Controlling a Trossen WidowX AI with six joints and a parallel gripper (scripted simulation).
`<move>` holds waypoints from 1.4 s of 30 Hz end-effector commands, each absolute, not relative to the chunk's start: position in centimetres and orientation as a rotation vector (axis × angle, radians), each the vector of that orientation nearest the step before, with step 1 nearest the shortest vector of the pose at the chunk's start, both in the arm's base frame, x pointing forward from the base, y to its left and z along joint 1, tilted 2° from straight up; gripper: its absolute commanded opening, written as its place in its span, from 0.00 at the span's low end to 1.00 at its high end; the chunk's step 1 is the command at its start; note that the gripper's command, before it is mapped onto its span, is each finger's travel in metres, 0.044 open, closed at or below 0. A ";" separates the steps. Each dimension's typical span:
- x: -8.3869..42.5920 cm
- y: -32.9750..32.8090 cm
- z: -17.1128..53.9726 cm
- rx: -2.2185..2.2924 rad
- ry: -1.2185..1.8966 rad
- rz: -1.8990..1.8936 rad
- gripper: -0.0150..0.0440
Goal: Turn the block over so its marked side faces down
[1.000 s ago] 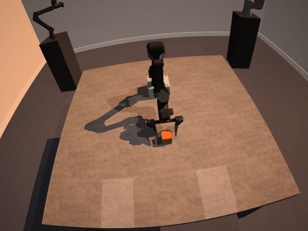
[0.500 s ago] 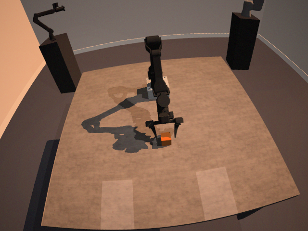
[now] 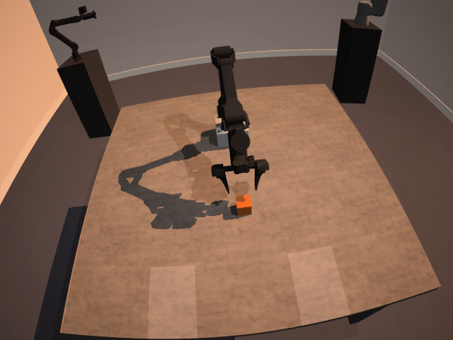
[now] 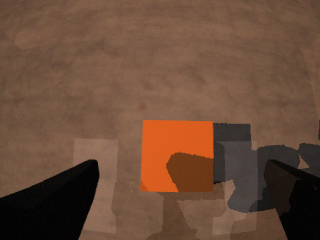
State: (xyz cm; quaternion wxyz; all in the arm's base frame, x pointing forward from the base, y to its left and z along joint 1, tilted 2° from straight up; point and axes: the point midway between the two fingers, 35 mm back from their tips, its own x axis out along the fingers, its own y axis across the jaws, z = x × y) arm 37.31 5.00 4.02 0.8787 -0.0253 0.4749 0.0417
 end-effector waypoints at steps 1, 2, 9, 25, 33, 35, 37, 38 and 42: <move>36.6 5.0 5.2 -0.046 1.035 0.088 1.00; 36.6 5.0 5.2 -0.046 1.035 0.088 1.00; 37.9 5.1 5.5 -0.052 1.142 0.086 1.00; 40.3 5.3 7.6 -0.071 1.559 0.077 1.00; 40.3 5.3 7.3 -0.071 1.559 0.077 1.00; 40.3 5.4 5.2 -0.071 1.559 0.077 1.00; 40.3 5.4 4.0 -0.071 1.559 0.077 1.00; 40.3 5.4 4.0 -0.071 1.559 0.077 1.00; 40.3 5.4 4.0 -0.071 1.559 0.077 1.00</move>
